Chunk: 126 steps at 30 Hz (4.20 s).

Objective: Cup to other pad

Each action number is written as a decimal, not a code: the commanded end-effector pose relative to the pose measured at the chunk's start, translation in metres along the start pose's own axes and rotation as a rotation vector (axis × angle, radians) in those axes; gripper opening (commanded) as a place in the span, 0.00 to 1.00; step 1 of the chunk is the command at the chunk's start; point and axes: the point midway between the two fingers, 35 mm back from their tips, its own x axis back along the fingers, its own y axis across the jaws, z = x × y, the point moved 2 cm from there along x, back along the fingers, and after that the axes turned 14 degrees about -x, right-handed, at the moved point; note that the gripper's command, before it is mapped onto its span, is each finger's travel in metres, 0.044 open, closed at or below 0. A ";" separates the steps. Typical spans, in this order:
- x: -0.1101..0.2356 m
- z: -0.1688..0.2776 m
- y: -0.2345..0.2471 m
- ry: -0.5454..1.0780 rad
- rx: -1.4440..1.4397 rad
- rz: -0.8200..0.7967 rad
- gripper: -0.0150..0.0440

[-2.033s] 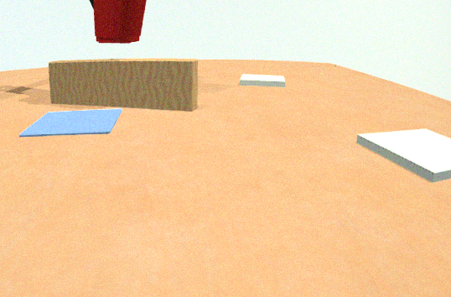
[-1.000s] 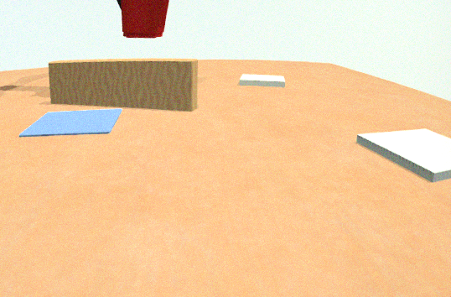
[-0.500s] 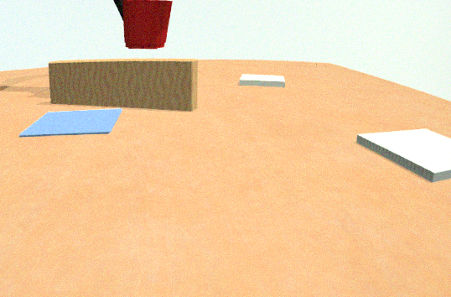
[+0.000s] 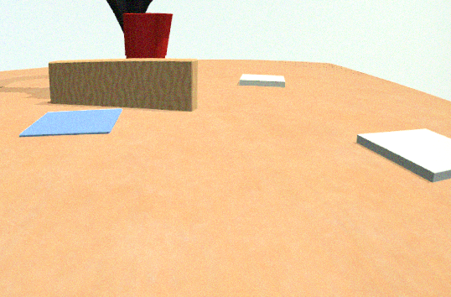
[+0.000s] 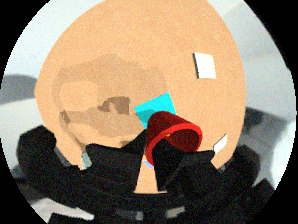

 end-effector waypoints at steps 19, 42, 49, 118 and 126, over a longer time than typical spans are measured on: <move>-0.032 0.001 0.001 -0.003 -0.008 -0.005 0.25; -0.041 0.000 0.002 -0.002 0.001 -0.003 0.25; -0.041 0.000 0.002 -0.002 0.001 -0.003 0.47; 0.050 0.006 0.002 0.002 -0.012 -0.004 1.00; 0.070 0.007 0.003 0.001 -0.010 -0.004 1.00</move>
